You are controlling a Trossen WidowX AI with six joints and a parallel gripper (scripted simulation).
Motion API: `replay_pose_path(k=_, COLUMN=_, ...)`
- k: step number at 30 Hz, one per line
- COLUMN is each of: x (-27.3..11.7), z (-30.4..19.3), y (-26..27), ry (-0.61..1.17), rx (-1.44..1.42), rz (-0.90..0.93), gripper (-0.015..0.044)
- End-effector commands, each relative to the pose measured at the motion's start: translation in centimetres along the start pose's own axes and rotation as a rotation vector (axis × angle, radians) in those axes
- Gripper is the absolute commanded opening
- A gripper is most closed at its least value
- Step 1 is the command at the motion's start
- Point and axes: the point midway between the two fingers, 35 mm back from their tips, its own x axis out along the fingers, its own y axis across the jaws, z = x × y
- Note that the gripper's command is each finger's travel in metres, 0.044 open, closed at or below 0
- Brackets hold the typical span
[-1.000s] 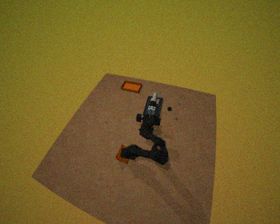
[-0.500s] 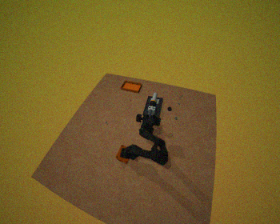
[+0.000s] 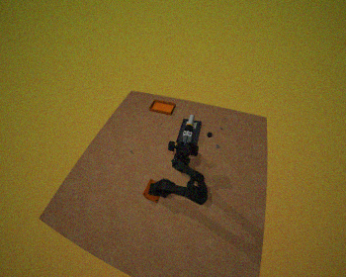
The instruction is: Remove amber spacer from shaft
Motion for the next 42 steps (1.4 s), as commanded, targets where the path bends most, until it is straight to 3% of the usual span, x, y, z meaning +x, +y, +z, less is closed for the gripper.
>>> replay_pose_path(k=1, x=-0.06, z=0.04, y=-0.05, ry=0.001, rx=-0.003, rz=-0.002, gripper=0.0)
replay_pose_path(k=42, x=-0.44, z=0.26, y=-0.05, ry=0.001, rx=-0.003, rz=-0.002, gripper=0.0)
